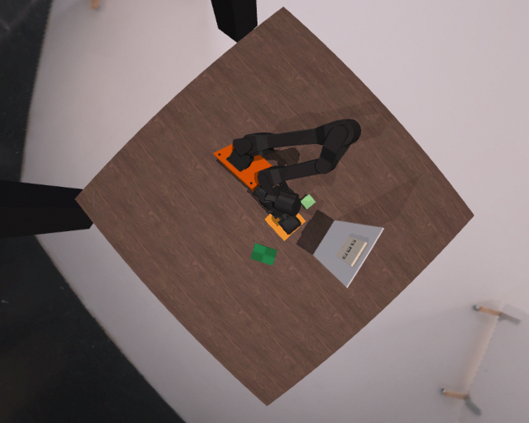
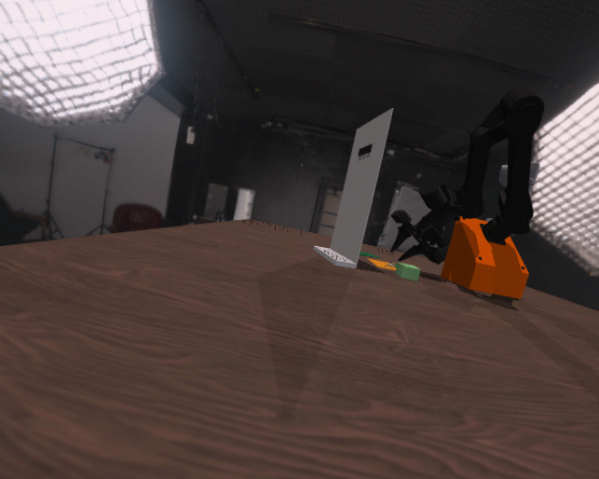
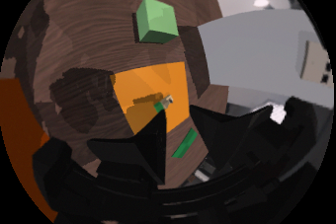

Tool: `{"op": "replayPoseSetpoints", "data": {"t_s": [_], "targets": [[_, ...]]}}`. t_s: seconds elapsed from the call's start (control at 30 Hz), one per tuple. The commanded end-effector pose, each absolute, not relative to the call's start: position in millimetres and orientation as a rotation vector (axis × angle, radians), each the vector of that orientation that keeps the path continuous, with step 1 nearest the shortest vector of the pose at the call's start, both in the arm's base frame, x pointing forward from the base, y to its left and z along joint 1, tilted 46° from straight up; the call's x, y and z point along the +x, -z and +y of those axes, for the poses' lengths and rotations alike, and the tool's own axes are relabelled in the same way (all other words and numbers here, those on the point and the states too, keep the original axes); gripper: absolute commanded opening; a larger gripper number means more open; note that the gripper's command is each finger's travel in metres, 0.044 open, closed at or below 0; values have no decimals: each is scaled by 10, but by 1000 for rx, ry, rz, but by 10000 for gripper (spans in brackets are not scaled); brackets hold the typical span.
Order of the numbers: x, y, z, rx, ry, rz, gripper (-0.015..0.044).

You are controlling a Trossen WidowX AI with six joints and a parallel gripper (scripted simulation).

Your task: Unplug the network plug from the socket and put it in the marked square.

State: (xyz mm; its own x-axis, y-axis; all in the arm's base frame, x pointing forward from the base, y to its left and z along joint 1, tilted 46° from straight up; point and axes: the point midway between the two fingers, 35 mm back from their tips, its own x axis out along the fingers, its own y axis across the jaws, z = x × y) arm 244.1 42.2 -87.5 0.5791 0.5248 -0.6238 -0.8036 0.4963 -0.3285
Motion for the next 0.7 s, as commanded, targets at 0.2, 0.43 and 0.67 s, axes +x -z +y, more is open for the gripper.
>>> {"op": "replayPoseSetpoints", "data": {"t_s": [0.2, 0.43, 0.67], "targets": [[2384, 806, 367, -649, -843, 478, 156], [2378, 788, 335, -650, -843, 480, 156], [2389, 770, 291, -652, -844, 483, 156]]}}
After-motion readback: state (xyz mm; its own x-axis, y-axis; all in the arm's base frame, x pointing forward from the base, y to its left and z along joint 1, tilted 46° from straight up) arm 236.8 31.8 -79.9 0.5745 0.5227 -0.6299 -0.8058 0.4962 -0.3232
